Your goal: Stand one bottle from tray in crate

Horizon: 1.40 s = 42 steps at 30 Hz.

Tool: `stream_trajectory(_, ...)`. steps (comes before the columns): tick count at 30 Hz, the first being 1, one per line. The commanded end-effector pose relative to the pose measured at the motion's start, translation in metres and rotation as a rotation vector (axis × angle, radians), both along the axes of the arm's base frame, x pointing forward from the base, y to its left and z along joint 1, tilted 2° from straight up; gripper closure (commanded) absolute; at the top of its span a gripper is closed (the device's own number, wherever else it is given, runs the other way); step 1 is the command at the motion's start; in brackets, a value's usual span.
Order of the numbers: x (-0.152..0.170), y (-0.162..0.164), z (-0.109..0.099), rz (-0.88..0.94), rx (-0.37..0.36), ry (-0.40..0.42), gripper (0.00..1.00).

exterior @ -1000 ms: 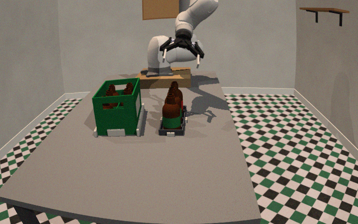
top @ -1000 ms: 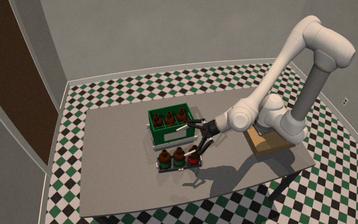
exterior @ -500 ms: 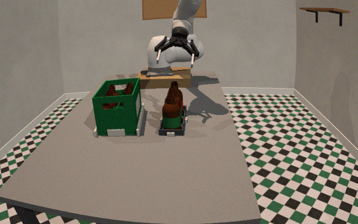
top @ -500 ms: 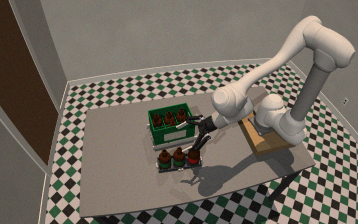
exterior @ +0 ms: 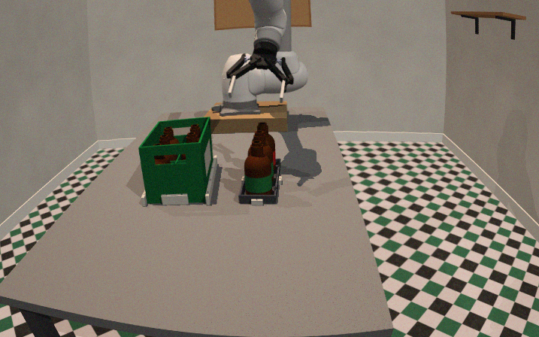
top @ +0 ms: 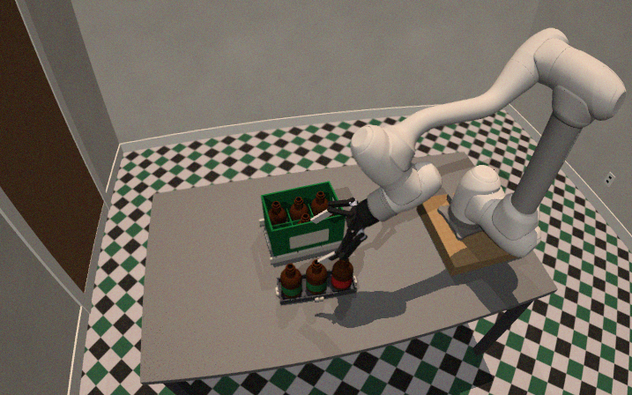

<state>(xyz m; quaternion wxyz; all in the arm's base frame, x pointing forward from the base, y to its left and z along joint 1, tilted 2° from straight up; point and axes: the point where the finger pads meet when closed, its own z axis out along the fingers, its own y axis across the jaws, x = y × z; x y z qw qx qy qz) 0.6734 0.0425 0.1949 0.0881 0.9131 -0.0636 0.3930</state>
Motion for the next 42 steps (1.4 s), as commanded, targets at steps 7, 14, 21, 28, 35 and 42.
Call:
stream_trajectory(7,-0.001,-0.018,0.000,-0.055,0.039,0.069,0.00)
stream_trajectory(14,-0.003,-0.030,0.000,-0.096,0.075,0.116,0.00)
stream_trajectory(21,-0.006,-0.055,-0.003,-0.178,0.142,0.206,0.00)
stream_trajectory(28,-0.009,-0.078,-0.005,-0.252,0.198,0.285,0.00)
stream_trajectory(35,-0.014,-0.113,-0.009,-0.365,0.311,0.422,0.00)
stream_trajectory(42,-0.019,-0.157,-0.013,-0.505,0.409,0.565,0.00)
